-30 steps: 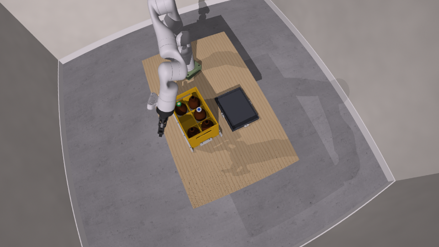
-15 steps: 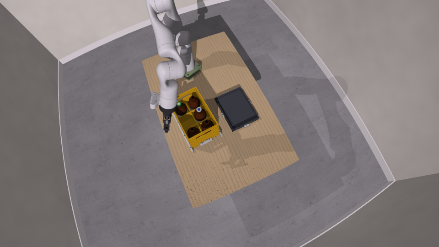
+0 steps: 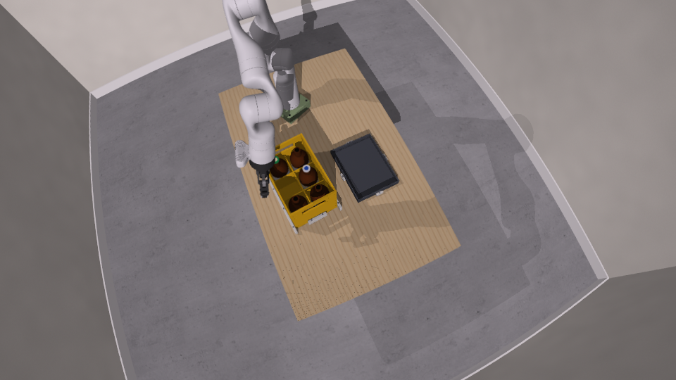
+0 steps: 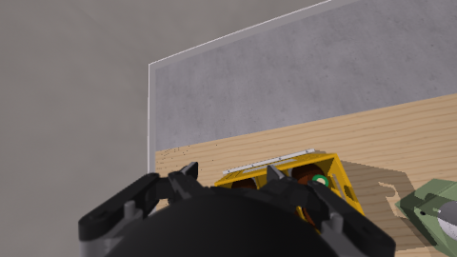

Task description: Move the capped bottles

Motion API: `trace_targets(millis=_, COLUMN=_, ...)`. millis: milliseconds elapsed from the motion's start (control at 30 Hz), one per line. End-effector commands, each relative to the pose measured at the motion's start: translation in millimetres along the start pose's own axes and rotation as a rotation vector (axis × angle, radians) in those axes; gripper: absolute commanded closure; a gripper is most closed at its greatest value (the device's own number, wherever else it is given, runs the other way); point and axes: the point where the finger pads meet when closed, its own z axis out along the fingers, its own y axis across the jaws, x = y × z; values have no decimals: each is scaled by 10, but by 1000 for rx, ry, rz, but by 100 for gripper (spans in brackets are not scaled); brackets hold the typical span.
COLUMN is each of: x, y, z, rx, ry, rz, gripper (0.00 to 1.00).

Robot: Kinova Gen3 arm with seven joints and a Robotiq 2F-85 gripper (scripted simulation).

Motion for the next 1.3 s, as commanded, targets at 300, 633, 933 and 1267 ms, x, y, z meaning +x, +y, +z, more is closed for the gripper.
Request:
trace_targets(millis=300, x=-198, y=299, z=116, rx=-53, ry=-83, rz=-105, gripper=0)
trace_targets(millis=633, x=-361, y=481, z=207, rx=-92, ry=-138, rz=-182, gripper=0)
trace_targets(millis=933, x=-475, y=582, z=257, rx=-108, ry=-173, rz=-234, gripper=0)
trace_targets(millis=1267, x=-702, y=779, z=401, rx=-146, ry=-223, rz=-293, gripper=0)
